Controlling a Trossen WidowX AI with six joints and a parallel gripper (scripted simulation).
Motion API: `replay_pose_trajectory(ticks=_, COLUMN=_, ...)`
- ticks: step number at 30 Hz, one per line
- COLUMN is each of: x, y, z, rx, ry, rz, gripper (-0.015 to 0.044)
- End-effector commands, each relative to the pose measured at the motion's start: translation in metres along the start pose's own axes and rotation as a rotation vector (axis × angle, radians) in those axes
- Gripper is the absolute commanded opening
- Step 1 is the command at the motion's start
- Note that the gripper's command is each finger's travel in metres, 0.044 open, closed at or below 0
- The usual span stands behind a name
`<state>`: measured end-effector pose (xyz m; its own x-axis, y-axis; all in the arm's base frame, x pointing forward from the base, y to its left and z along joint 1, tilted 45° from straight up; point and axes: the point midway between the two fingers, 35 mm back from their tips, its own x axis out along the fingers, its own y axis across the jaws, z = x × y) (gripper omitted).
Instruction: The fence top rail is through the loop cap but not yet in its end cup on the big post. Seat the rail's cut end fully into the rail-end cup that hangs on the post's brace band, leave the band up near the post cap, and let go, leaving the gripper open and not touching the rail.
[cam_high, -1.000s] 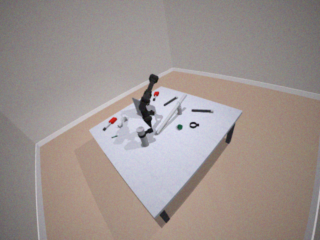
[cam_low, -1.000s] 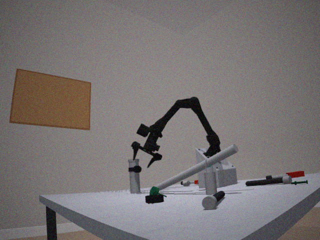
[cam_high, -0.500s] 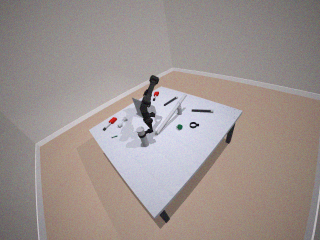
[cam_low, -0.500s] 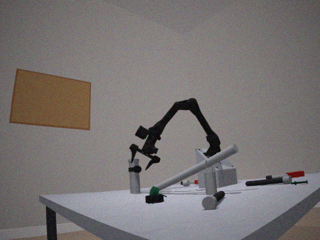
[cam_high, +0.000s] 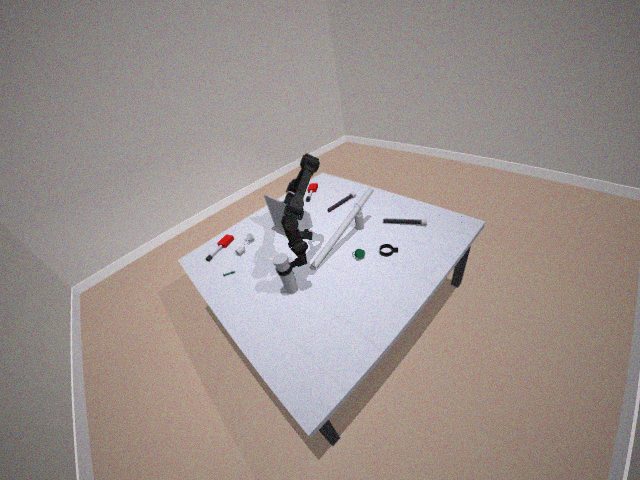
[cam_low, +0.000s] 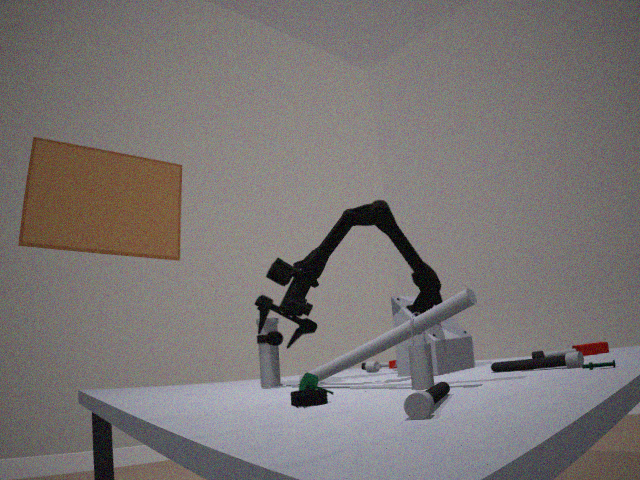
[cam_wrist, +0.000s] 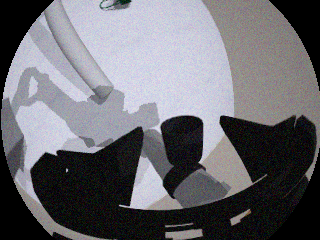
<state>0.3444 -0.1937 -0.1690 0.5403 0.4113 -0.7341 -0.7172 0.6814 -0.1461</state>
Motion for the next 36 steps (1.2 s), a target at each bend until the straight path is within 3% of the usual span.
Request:
replay_pose_trajectory(ticks=1, x=0.006, y=-0.002, z=-0.001, rx=0.002, ry=0.005, rz=-0.004, gripper=0.0440)
replay_pose_trajectory(ticks=11, x=0.022, y=-0.001, z=0.000, rx=0.002, ry=0.003, rz=-0.005, gripper=0.0440)
replay_pose_trajectory(ticks=23, x=0.025, y=0.000, z=0.000, rx=0.002, ry=0.003, rz=-0.005, gripper=0.0125)
replay_pose_trajectory(ticks=26, x=0.025, y=0.000, z=0.000, rx=0.002, ry=0.003, rz=-0.005, gripper=0.0105)
replay_pose_trajectory(ticks=30, x=0.023, y=0.002, z=0.000, rx=-0.026, ry=-0.013, rz=-0.004, gripper=0.0000)
replay_pose_trajectory(ticks=36, x=0.021, y=0.006, z=-0.001, rx=-0.067, ry=-0.036, rz=-0.004, gripper=0.0000)
